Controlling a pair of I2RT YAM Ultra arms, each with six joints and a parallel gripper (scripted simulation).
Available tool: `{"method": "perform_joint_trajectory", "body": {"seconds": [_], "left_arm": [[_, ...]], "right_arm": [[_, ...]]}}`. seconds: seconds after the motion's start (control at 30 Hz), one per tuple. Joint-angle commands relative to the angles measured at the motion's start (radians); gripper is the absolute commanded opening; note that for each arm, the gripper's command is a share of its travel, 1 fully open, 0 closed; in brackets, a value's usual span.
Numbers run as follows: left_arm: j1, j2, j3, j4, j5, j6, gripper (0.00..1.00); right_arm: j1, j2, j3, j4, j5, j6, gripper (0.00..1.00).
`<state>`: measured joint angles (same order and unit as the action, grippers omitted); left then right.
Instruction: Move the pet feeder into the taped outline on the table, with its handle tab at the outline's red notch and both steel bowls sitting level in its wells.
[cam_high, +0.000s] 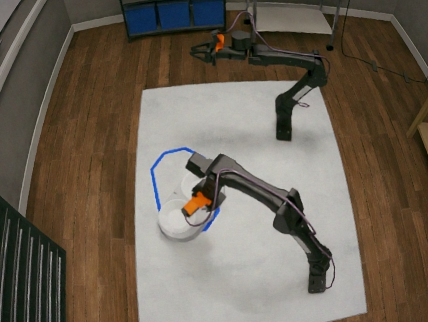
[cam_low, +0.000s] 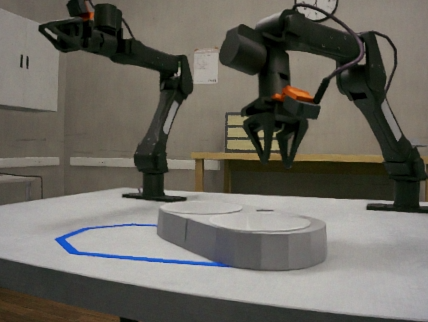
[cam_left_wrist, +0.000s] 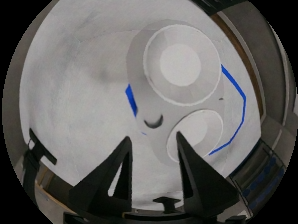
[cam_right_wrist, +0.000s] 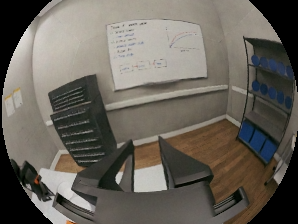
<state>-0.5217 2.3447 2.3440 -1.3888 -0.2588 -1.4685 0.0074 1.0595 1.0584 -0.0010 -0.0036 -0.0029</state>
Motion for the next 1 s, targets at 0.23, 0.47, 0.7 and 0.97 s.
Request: {"method": "perform_joint_trajectory", "body": {"seconds": [0.23, 0.47, 0.7, 0.97], "left_arm": [[0.057, -0.159, -0.144, 0.181, 0.024, 0.195, 0.47], [0.099, -0.267, -0.250, 0.289, 0.042, 0.310, 0.47], [0.144, -0.382, -0.339, 0.409, 0.052, 0.455, 0.47], [0.192, -0.500, -0.491, 0.544, 0.091, 0.577, 0.47]], "right_arm": [[0.135, 0.169, 0.175, -0.191, -0.012, -0.022, 0.30], [0.232, 0.313, 0.314, -0.289, -0.011, -0.023, 0.30], [0.331, 0.438, 0.437, -0.416, 0.004, -0.032, 0.30], [0.453, 0.622, 0.624, -0.545, -0.005, -0.032, 0.30]]}}
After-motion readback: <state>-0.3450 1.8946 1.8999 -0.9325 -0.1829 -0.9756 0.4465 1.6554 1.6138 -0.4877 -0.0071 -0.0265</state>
